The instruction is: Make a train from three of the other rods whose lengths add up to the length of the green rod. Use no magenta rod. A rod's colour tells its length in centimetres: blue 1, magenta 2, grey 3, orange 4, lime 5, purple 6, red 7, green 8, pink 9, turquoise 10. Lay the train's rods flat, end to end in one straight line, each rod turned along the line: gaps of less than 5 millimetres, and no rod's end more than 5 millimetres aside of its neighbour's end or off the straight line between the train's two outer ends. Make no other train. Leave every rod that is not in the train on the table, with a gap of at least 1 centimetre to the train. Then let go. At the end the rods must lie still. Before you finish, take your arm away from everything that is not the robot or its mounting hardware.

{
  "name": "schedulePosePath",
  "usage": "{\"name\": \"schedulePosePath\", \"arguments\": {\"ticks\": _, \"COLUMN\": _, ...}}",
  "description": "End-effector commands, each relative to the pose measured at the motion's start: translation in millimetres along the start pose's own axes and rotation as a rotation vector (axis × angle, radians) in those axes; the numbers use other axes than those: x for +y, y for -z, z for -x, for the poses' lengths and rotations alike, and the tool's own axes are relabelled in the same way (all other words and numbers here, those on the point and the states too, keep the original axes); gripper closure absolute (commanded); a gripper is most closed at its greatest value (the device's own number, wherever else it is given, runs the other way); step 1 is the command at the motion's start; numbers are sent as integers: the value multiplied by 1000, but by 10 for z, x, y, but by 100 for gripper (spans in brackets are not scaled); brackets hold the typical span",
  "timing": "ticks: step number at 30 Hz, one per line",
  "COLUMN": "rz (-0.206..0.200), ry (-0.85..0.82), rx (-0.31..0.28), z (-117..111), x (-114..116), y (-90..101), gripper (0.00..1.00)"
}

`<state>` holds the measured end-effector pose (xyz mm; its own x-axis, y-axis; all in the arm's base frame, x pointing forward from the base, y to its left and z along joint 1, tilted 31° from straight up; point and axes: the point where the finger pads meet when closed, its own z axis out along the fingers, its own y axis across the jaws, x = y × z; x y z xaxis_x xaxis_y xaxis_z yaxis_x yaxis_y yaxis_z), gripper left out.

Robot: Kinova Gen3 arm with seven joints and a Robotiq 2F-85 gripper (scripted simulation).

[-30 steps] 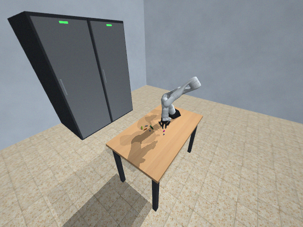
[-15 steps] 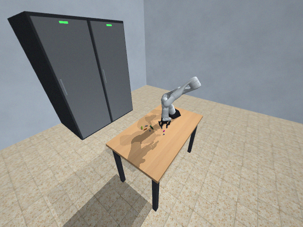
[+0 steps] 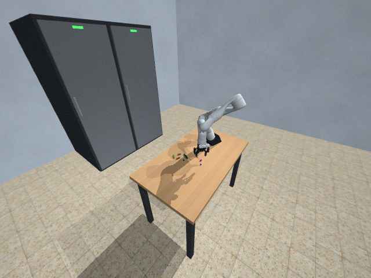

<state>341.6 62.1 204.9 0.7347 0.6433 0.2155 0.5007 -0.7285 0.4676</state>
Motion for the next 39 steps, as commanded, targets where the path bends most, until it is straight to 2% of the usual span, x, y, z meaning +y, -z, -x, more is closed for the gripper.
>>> {"name": "schedulePosePath", "arguments": {"ticks": 1, "rz": -2, "ry": 17, "rx": 1, "z": 9, "x": 19, "y": 19, "gripper": 0}}
{"name": "schedulePosePath", "arguments": {"ticks": 10, "rz": -1, "ry": 71, "rx": -6, "z": 89, "x": 100, "y": 42, "gripper": 0}}
{"name": "schedulePosePath", "arguments": {"ticks": 14, "rz": -3, "ry": 121, "rx": -8, "z": 148, "x": 176, "y": 67, "gripper": 0}}
{"name": "schedulePosePath", "arguments": {"ticks": 18, "rz": 11, "ry": 187, "rx": -13, "z": 223, "x": 314, "y": 92, "gripper": 0}}
{"name": "schedulePosePath", "arguments": {"ticks": 21, "rz": 6, "ry": 200, "rx": -6, "z": 221, "x": 324, "y": 98, "gripper": 0}}
{"name": "schedulePosePath", "arguments": {"ticks": 35, "rz": 12, "ry": 544, "rx": -22, "z": 630, "x": 797, "y": 160, "gripper": 0}}
{"name": "schedulePosePath", "arguments": {"ticks": 39, "rz": 11, "ry": 605, "rx": -22, "z": 693, "x": 858, "y": 162, "gripper": 0}}
